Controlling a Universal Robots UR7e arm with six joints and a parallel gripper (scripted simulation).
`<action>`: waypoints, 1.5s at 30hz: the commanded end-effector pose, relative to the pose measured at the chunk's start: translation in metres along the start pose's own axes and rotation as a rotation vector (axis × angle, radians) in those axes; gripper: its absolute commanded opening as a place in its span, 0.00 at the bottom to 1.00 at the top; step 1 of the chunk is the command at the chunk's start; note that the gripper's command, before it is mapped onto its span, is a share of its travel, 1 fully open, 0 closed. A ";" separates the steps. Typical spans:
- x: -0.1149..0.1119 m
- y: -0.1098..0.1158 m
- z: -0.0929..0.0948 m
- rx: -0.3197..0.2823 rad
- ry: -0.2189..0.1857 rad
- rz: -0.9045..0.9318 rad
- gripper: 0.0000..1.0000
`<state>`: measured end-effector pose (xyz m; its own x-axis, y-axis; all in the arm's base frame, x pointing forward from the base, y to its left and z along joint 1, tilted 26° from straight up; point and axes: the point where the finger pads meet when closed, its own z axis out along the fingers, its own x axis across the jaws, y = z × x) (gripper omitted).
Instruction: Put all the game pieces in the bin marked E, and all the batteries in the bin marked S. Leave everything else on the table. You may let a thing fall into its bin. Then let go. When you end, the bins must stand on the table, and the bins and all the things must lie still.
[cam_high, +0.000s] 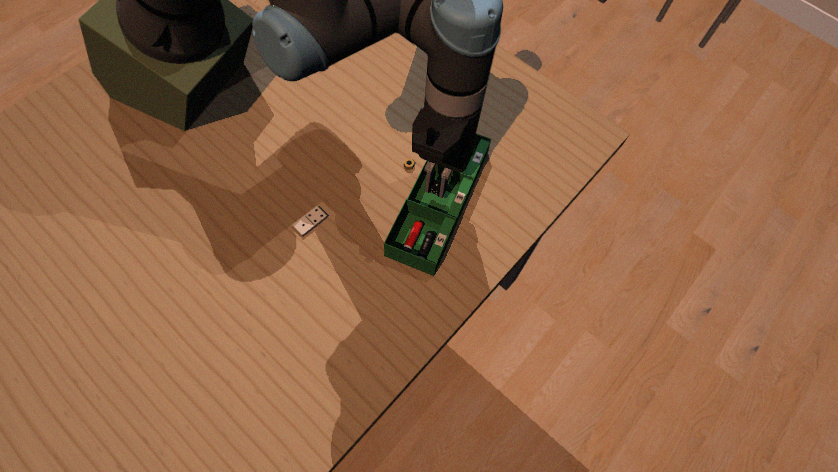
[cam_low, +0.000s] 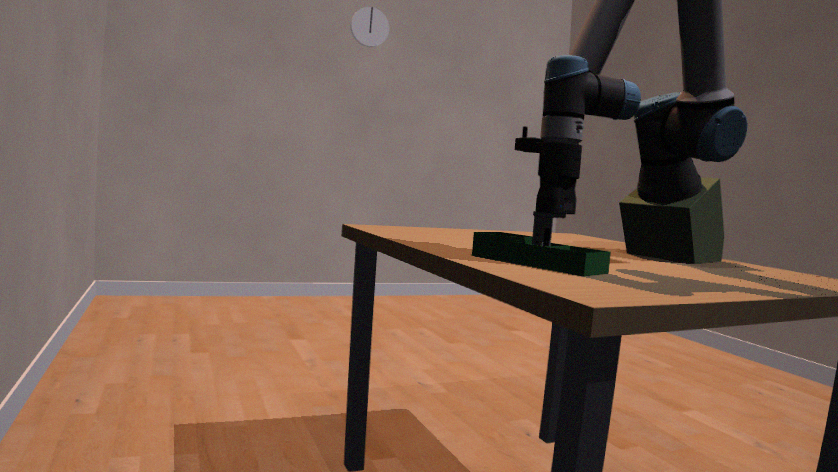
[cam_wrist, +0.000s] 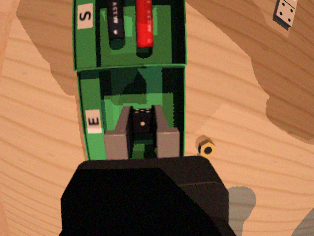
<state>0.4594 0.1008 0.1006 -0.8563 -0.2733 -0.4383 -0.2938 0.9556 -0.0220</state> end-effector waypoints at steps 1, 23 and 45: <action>-0.001 0.000 0.008 0.001 -0.002 0.000 0.34; -0.001 0.000 0.015 0.001 -0.002 0.000 0.64; -0.001 0.000 0.007 0.001 -0.002 0.000 0.64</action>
<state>0.4647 0.1022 0.0899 -0.8564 -0.2731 -0.4381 -0.2934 0.9557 -0.0222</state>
